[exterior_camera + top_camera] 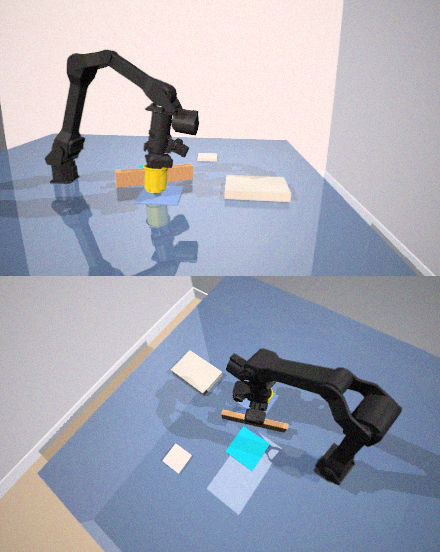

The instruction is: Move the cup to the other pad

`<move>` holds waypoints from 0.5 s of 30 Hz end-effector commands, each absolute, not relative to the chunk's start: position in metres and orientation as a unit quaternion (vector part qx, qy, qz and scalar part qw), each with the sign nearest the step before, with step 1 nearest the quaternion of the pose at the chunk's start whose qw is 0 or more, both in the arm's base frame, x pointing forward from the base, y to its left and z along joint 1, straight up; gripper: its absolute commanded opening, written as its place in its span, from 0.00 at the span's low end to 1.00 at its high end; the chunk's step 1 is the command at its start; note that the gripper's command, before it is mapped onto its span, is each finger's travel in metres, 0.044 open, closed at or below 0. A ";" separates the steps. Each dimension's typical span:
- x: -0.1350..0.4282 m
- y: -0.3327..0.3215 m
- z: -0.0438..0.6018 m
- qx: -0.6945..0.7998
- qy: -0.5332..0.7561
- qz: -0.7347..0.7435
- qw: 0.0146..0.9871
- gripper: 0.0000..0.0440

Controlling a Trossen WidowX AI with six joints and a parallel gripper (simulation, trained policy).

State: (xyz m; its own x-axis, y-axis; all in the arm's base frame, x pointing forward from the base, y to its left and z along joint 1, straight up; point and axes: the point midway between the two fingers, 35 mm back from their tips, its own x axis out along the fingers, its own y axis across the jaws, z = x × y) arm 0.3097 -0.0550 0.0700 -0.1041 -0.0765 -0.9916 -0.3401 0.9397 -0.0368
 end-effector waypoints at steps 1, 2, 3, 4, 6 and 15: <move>0.311 -0.051 0.081 -0.148 0.729 0.113 0.659 0.04; 0.310 -0.050 0.084 -0.149 0.728 0.115 0.659 0.04; 0.310 -0.049 0.087 -0.151 0.727 0.117 0.660 0.04; 0.309 -0.047 0.090 -0.152 0.726 0.120 0.660 0.04; 0.309 -0.044 0.095 -0.155 0.723 0.123 0.661 0.04; 0.310 -0.025 0.119 -0.170 0.709 0.138 0.670 0.02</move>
